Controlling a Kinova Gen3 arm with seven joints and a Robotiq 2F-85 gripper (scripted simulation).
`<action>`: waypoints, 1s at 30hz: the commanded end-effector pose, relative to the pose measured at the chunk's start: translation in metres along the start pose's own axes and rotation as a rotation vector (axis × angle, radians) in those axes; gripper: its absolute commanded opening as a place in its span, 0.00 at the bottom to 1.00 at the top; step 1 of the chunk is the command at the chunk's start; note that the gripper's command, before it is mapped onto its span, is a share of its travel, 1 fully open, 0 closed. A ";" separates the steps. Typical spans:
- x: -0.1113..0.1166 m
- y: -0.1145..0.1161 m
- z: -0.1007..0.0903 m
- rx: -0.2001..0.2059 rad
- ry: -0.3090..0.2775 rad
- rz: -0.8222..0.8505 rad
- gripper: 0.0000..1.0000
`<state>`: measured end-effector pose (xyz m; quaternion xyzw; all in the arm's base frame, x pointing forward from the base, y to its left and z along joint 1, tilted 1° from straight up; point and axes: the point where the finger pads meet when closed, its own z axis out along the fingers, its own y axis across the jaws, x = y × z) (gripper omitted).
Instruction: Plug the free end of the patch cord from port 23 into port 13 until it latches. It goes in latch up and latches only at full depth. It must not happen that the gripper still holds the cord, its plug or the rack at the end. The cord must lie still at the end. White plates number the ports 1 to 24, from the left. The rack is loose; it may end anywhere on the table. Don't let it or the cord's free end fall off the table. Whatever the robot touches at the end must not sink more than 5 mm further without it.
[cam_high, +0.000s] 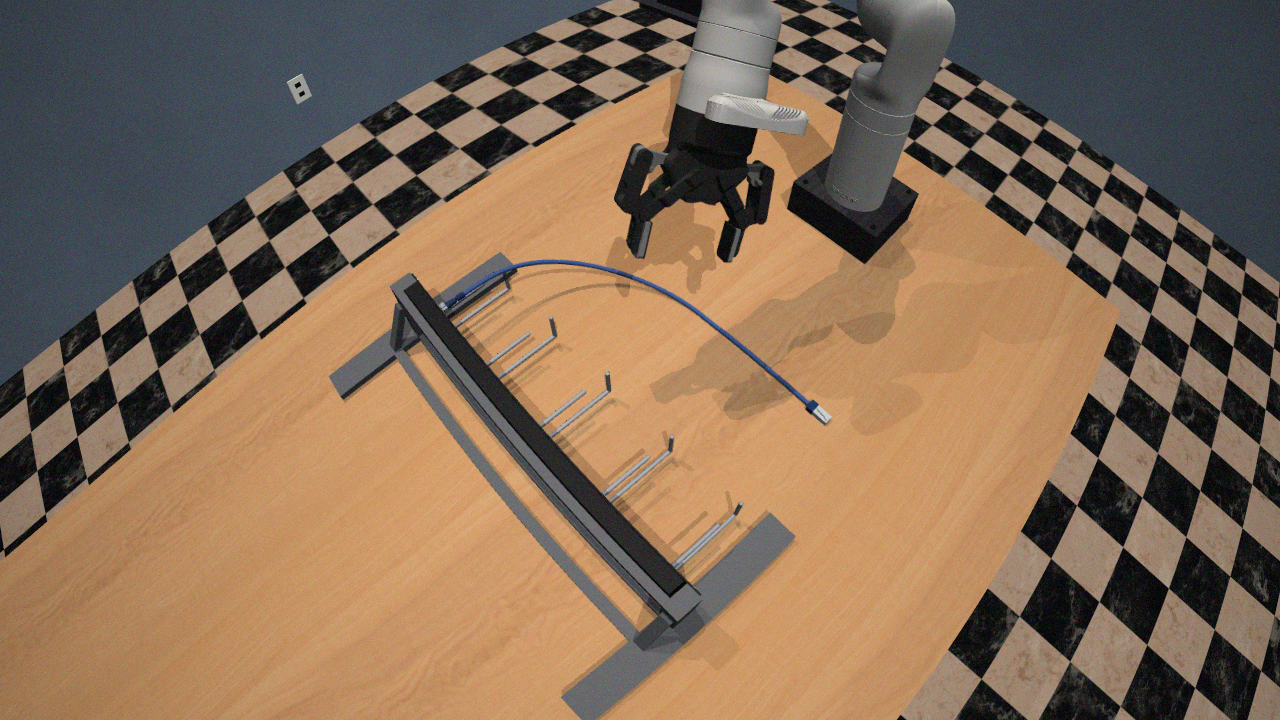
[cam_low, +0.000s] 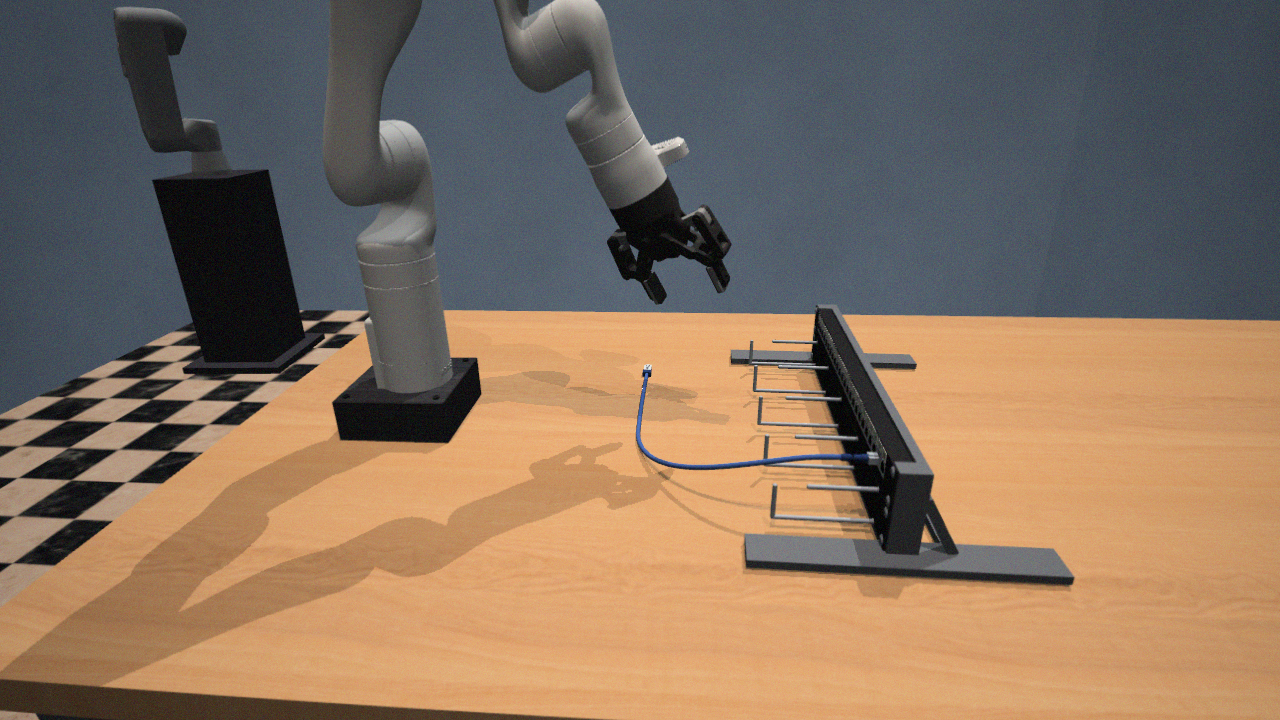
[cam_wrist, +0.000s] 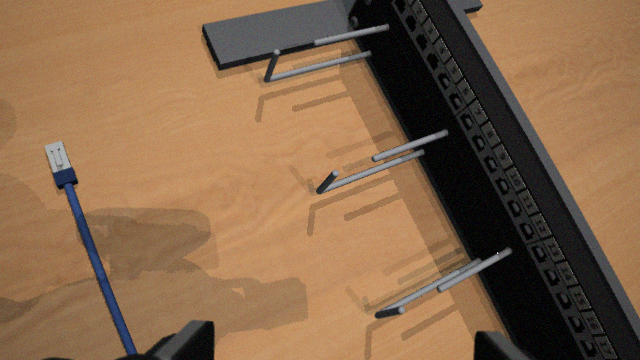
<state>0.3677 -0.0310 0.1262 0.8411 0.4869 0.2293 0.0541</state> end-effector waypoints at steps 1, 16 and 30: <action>0.000 0.000 0.001 0.004 -0.005 -0.003 1.00; 0.002 -0.003 0.002 0.013 -0.010 -0.011 1.00; 0.002 -0.003 0.002 0.011 -0.009 -0.014 1.00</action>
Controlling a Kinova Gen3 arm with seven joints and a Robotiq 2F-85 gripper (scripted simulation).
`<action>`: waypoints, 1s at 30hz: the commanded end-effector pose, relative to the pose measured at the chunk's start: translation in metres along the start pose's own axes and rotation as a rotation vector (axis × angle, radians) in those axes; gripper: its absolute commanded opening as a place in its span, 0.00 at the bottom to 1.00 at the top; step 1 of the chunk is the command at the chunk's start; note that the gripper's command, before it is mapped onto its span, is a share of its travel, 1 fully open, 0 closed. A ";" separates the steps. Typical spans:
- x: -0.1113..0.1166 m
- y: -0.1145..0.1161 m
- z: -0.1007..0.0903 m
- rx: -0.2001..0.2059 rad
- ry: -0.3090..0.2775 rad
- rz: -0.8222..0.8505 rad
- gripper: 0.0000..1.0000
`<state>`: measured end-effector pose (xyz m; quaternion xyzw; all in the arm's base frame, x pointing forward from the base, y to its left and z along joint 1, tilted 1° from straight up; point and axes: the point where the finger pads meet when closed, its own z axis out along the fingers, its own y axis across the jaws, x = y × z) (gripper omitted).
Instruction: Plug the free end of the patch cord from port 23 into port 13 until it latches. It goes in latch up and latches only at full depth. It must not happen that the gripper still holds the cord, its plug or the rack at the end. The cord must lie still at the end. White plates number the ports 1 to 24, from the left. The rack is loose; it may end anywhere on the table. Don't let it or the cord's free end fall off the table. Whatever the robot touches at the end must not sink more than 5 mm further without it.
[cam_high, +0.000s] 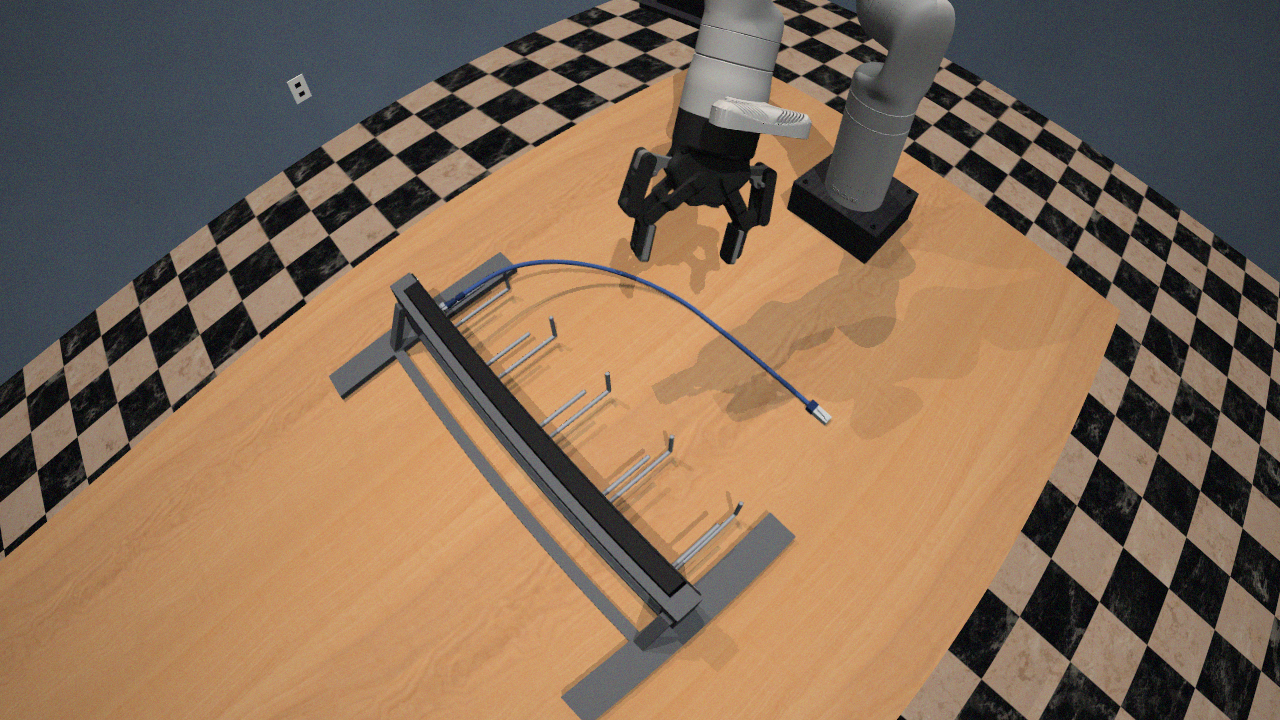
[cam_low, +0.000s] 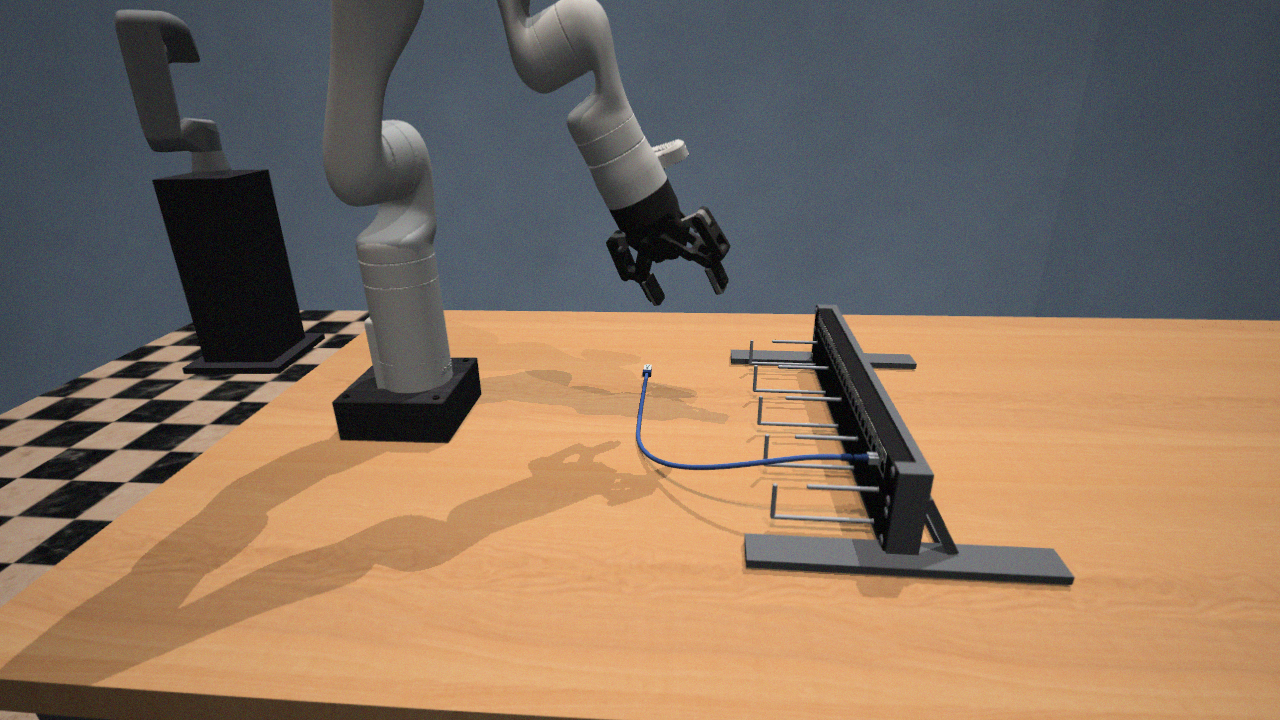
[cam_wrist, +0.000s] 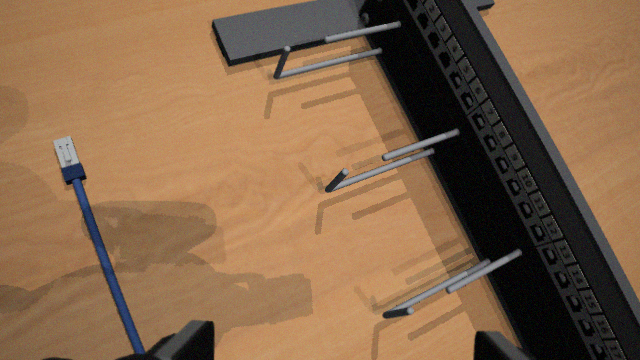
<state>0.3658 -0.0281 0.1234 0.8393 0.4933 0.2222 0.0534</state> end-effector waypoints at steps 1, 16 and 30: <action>0.001 0.001 0.000 0.000 0.001 -0.001 1.00; 0.003 -0.002 0.002 0.008 -0.004 -0.010 1.00; 0.005 -0.004 0.003 0.016 -0.010 -0.019 1.00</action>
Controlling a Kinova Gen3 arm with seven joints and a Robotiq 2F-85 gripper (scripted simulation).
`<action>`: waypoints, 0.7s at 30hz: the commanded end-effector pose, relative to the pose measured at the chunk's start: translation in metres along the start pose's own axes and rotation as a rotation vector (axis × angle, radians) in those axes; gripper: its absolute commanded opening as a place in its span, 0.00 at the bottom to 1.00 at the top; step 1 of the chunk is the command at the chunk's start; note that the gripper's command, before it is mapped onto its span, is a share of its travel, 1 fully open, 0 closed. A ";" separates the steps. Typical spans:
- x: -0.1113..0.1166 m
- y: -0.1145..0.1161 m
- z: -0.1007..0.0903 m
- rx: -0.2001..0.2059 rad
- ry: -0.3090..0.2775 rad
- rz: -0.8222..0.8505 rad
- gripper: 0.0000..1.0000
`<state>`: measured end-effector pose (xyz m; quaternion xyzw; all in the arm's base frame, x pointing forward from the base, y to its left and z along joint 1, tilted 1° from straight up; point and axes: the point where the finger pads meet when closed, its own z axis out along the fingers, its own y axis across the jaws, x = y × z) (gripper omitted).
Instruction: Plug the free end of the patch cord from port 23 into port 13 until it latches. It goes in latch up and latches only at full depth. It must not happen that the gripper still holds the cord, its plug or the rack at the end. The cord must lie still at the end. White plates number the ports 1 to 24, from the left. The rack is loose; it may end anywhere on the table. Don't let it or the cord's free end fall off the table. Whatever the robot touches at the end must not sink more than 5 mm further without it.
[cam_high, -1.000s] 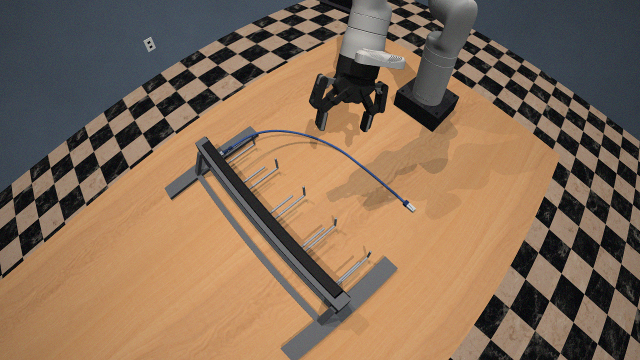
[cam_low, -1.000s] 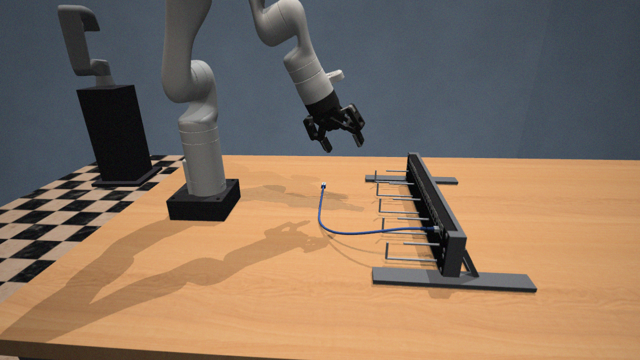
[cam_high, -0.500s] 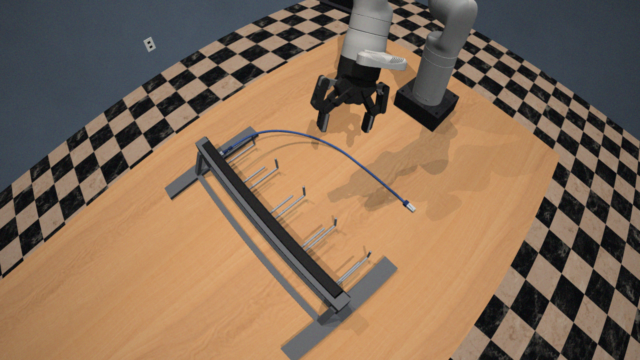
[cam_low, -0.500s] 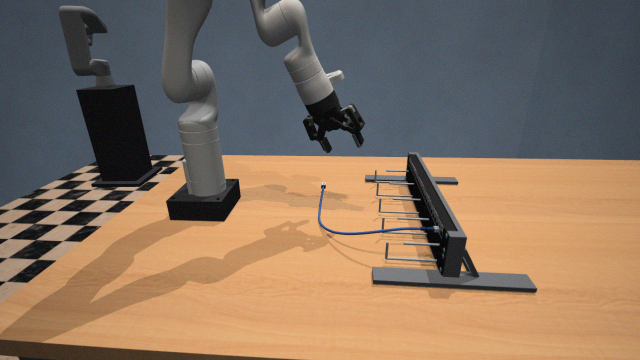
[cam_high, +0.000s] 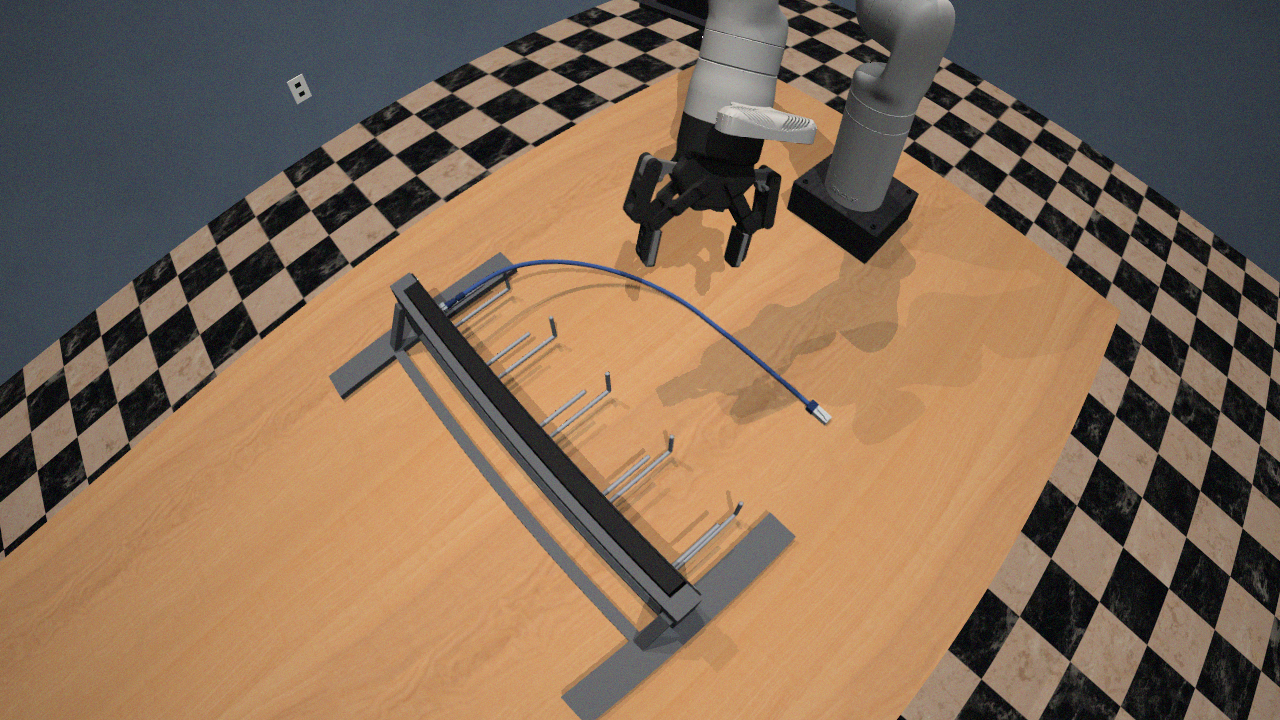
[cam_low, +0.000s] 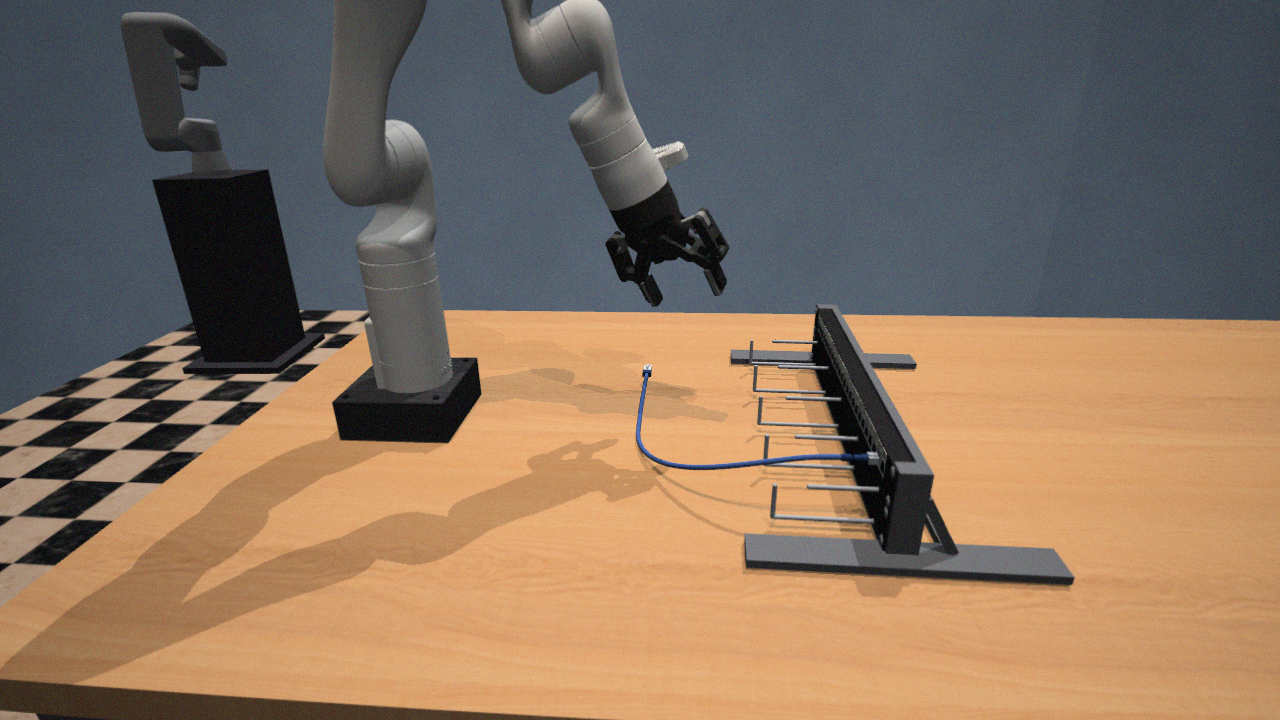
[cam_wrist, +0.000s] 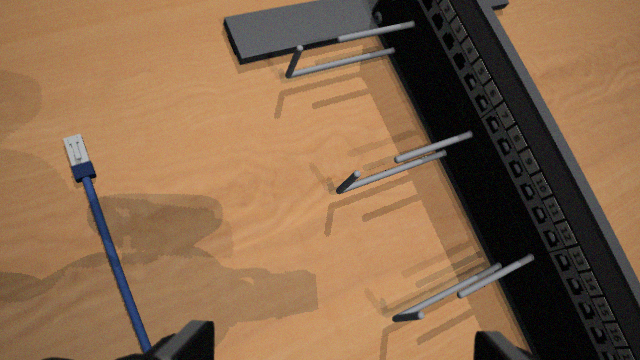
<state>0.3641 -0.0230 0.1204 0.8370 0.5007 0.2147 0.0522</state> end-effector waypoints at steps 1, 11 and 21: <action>0.002 0.001 0.001 0.003 0.000 -0.004 1.00; 0.005 -0.006 0.004 0.020 -0.013 -0.018 1.00; 0.009 -0.014 0.009 0.043 -0.028 -0.043 1.00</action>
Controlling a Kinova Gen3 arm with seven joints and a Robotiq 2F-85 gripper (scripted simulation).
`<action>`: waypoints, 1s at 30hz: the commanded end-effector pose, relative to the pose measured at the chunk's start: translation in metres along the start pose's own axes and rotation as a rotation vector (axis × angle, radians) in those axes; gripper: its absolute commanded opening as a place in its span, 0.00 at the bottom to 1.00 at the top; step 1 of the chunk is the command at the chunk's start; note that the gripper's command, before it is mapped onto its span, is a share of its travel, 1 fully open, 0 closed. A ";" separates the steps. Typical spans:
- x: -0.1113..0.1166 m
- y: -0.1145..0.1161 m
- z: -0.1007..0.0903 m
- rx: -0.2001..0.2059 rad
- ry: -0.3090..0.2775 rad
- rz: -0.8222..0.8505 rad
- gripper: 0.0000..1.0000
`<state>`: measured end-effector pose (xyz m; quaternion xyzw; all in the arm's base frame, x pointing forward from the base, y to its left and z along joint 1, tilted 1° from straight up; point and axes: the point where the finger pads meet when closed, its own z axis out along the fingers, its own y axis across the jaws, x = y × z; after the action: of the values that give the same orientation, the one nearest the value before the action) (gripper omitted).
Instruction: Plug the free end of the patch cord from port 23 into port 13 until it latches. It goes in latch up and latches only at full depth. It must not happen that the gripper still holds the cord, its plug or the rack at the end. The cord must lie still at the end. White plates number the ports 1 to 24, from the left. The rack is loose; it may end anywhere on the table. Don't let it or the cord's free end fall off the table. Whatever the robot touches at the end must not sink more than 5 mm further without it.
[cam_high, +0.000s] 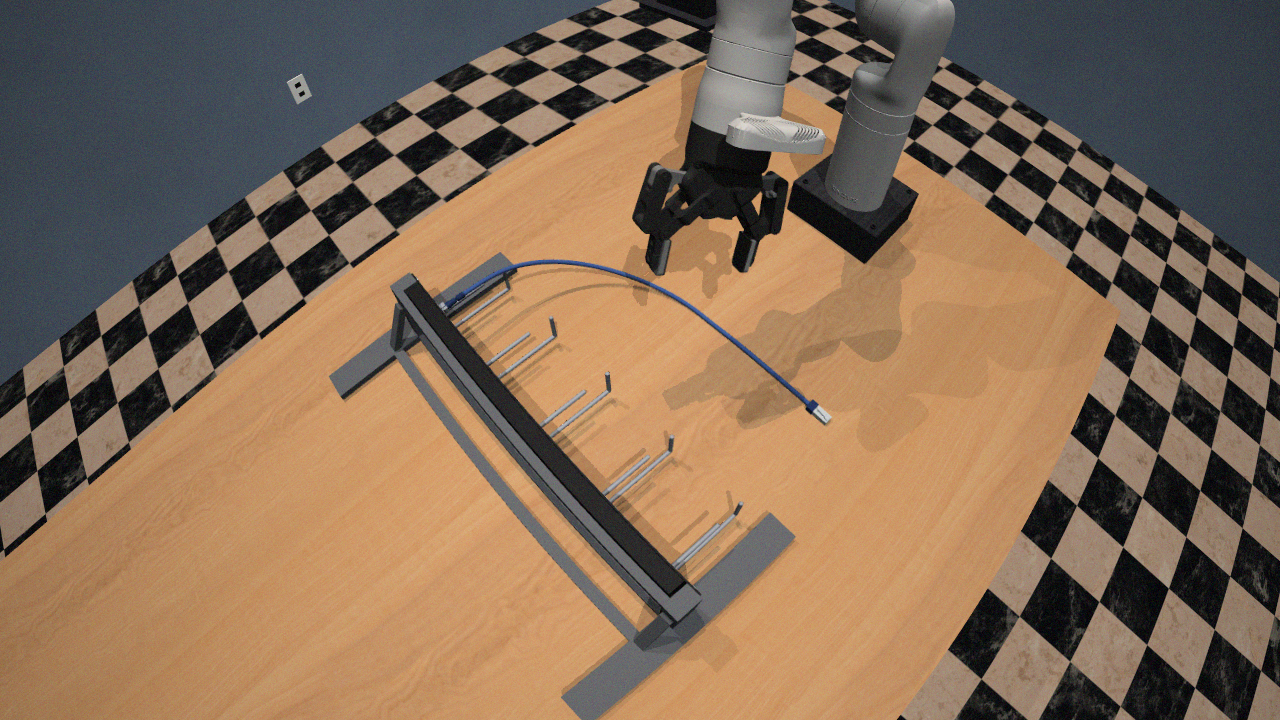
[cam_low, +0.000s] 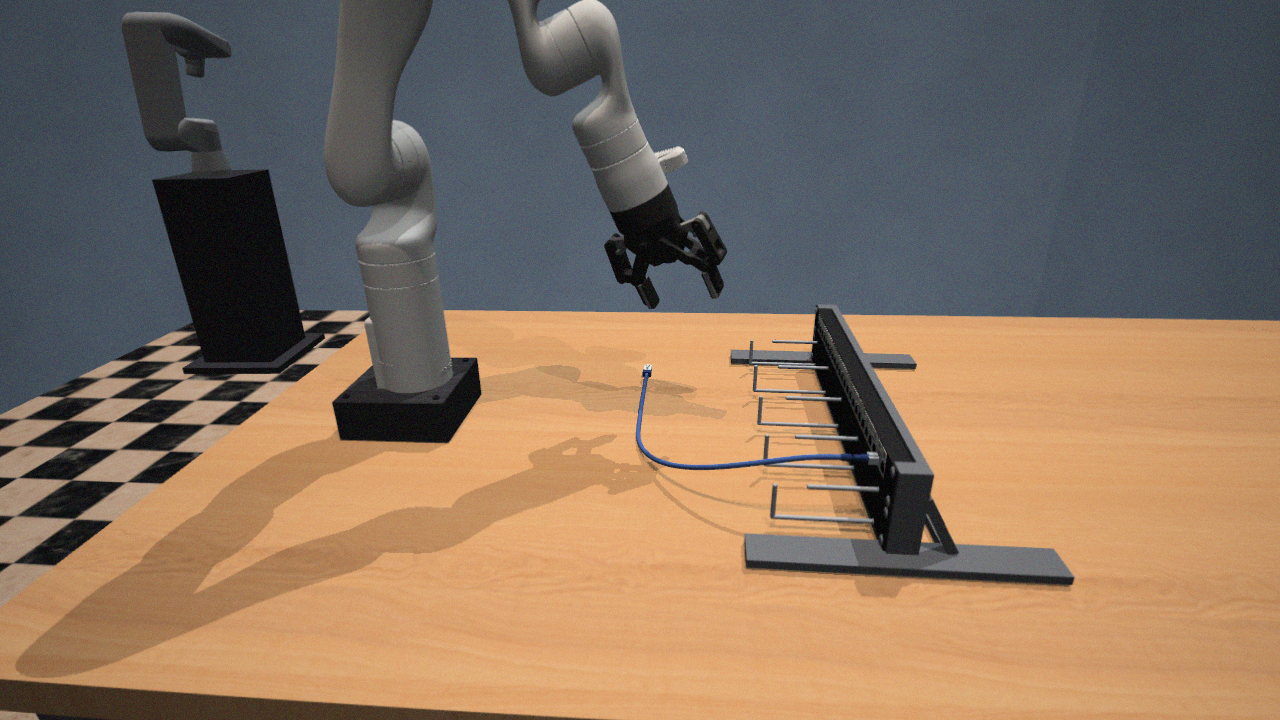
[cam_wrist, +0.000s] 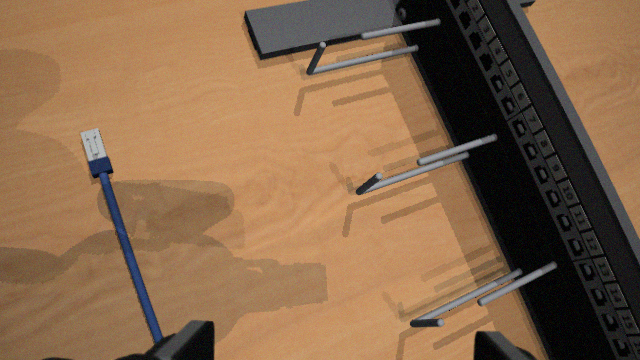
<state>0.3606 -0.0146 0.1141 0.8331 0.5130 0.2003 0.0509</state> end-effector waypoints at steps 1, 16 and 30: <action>0.006 -0.005 0.004 0.021 -0.008 -0.018 1.00; 0.014 -0.017 0.011 0.057 -0.026 -0.052 1.00; 0.022 -0.030 0.018 0.091 -0.053 -0.089 1.00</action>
<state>0.3505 0.0094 0.0966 0.8216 0.5458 0.1593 0.0410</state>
